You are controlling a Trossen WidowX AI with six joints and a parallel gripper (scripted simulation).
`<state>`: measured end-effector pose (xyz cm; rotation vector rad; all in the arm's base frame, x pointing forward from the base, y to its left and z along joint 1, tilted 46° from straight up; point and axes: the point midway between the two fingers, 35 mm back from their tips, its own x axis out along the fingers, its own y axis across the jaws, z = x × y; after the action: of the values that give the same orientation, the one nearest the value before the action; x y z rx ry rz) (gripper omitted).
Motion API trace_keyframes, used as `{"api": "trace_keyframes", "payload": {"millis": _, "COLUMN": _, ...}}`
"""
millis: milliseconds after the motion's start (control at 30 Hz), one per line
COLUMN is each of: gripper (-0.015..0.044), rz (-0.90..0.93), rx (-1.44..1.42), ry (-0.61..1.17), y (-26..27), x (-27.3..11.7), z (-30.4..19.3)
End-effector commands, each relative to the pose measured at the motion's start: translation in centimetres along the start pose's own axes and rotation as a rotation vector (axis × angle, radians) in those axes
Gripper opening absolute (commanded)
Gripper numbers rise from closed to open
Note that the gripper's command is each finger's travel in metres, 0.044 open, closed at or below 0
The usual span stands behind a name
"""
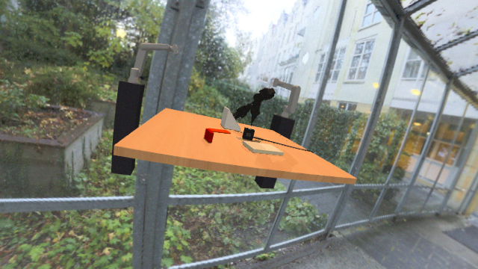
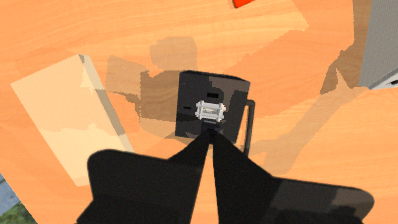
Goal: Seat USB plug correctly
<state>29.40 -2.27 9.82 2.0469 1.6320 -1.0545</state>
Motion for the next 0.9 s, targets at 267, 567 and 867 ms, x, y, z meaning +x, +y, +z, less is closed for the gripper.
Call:
{"api": "trace_keyframes", "payload": {"millis": 267, "gripper": 0.0, "rz": 0.001, "rx": -0.007, "ry": -0.008, "y": 0.01, "x": 0.15, "z": 0.12}}
{"api": "trace_keyframes", "payload": {"millis": 567, "gripper": 0.0, "rz": 0.002, "rx": -0.011, "ry": -0.012, "y": 0.01, "x": 0.25, "z": 0.17}}
{"api": "trace_keyframes", "payload": {"millis": 867, "gripper": 0.0, "rz": 0.002, "rx": -0.014, "ry": -0.015, "y": 0.02, "x": 0.36, "z": 0.22}}
